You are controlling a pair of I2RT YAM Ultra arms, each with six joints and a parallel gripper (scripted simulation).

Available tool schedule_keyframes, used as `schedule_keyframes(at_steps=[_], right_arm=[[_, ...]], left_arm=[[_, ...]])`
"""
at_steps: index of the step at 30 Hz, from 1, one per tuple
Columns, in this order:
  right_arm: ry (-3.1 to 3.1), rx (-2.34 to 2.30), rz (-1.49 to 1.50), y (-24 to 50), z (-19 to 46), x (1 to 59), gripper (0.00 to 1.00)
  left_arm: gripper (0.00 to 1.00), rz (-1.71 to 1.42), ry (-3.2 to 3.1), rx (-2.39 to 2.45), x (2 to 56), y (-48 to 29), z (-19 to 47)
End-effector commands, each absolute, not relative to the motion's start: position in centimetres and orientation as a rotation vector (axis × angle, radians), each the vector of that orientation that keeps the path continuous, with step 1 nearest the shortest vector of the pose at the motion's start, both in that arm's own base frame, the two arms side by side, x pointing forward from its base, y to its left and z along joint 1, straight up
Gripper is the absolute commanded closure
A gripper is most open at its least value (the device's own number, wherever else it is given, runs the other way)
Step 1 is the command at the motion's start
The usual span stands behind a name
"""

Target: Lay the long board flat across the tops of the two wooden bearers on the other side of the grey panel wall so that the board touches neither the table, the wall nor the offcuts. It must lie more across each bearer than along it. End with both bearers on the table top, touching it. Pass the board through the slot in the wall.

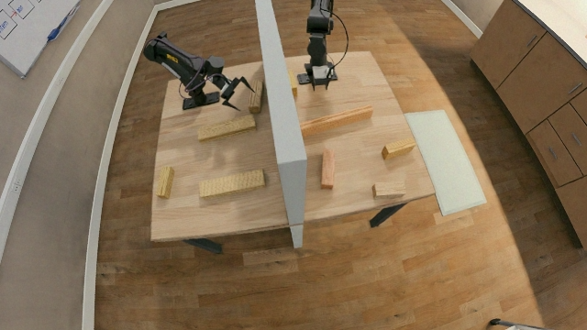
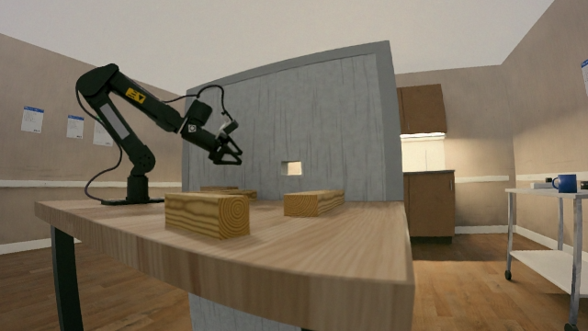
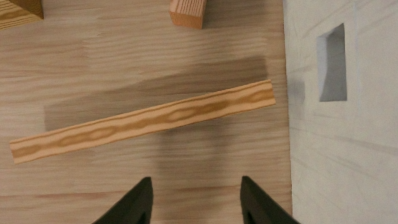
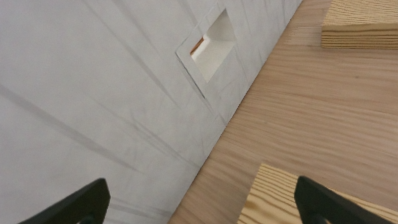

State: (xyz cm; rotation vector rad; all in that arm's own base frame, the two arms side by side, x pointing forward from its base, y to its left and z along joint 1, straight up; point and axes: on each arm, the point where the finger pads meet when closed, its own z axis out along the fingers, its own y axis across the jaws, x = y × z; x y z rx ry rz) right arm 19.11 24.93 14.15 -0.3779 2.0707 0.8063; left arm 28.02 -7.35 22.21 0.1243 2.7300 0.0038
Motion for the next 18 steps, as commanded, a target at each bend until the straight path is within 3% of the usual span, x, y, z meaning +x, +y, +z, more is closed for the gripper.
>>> schedule_keyframes(at_steps=[1, 6, 18], right_arm=[[2.007, -0.361, 0.817, 25.4, 16.8, 20.5, 0.0], [2.003, -0.358, 0.766, 24.7, 17.5, 21.9, 0.0], [1.834, -0.241, 0.512, 18.2, 26.5, 31.5, 0.0]], left_arm=[[0.54, 0.021, 2.755, 0.202, 28.5, -7.2, 21.1], [0.54, 0.056, 2.763, 0.369, 28.4, -6.8, 20.3], [0.54, 0.127, 2.687, 1.161, 30.5, -4.3, 16.8]])
